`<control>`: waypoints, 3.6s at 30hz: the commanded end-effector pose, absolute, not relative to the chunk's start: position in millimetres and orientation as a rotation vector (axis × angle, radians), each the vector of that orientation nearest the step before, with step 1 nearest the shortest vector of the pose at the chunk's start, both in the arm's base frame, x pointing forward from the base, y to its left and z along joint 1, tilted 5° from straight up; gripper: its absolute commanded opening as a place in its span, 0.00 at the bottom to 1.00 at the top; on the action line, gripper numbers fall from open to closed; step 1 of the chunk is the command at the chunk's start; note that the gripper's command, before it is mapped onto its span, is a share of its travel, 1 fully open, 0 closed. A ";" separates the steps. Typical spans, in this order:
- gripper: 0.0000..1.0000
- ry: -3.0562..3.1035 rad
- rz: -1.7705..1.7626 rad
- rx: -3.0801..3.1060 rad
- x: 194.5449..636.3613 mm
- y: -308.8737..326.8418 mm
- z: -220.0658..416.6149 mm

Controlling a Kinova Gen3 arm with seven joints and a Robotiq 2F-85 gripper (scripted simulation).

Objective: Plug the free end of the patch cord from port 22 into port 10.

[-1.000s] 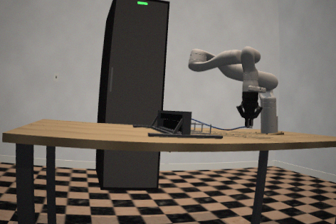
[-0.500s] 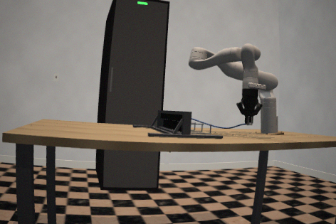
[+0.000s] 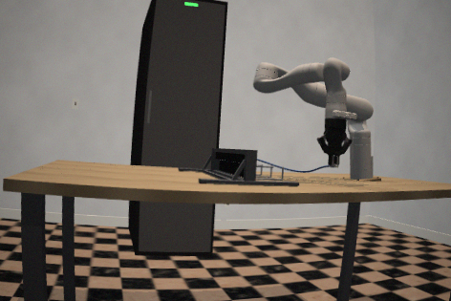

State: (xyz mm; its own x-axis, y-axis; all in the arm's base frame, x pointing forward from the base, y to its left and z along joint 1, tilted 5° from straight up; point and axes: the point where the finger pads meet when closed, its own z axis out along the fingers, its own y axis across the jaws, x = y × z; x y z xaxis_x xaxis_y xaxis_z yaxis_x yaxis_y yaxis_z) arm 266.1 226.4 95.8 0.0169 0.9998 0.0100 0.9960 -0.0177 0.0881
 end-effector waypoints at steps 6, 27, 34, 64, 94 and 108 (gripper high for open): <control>0.00 2.163 0.106 2.192 268.7 225.4 100.1; 0.00 2.164 0.105 2.190 269.2 224.9 101.1; 0.00 2.164 0.104 2.190 269.2 224.9 101.1; 0.00 2.162 0.104 2.193 269.5 224.7 101.2; 0.00 2.020 0.111 2.331 285.9 213.2 106.3; 0.00 1.829 0.118 2.491 307.0 199.5 112.8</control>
